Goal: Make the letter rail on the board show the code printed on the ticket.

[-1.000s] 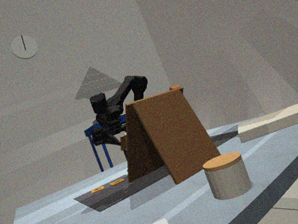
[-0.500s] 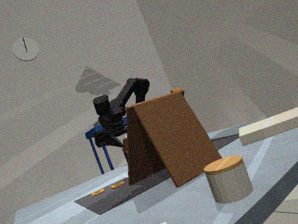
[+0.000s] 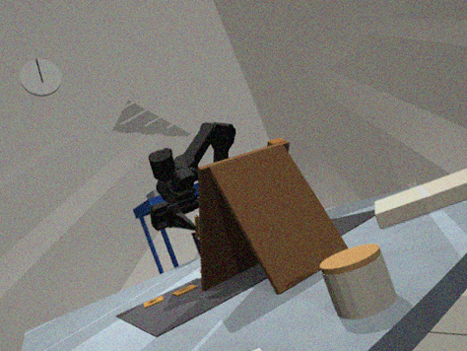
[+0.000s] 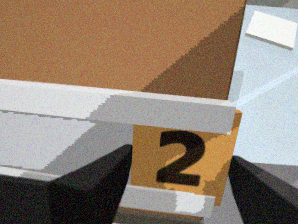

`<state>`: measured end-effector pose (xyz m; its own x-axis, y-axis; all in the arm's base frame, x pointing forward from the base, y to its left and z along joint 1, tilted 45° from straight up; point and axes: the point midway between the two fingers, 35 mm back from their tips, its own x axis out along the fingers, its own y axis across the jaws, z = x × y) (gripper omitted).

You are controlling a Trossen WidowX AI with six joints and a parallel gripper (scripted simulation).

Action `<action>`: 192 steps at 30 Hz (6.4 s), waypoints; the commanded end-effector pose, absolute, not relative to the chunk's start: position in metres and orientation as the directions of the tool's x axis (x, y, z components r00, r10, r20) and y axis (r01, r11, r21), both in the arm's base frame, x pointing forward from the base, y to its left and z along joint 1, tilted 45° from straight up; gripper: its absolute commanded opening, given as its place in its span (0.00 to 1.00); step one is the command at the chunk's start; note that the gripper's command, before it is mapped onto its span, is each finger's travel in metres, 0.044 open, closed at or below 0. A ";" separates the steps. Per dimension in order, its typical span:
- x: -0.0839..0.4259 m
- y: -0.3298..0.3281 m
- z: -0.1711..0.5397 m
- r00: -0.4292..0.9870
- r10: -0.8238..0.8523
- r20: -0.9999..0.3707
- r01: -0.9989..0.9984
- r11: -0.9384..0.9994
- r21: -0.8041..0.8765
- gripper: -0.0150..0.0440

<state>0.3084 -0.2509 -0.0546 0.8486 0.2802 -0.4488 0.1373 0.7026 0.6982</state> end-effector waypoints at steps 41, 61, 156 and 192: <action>0.312 -0.229 -0.036 0.847 0.280 -0.451 0.143 0.698 0.702 0.25; 0.314 -0.220 -0.027 0.847 0.280 -0.451 0.143 0.697 0.702 0.25; 0.323 -0.178 0.015 0.847 0.282 -0.450 0.144 0.695 0.705 0.25; 0.326 -0.163 0.031 0.847 0.282 -0.450 0.144 0.694 0.706 0.25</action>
<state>0.3261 -0.1644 0.0301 0.8474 0.2846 -0.4483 0.1388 0.6962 0.7043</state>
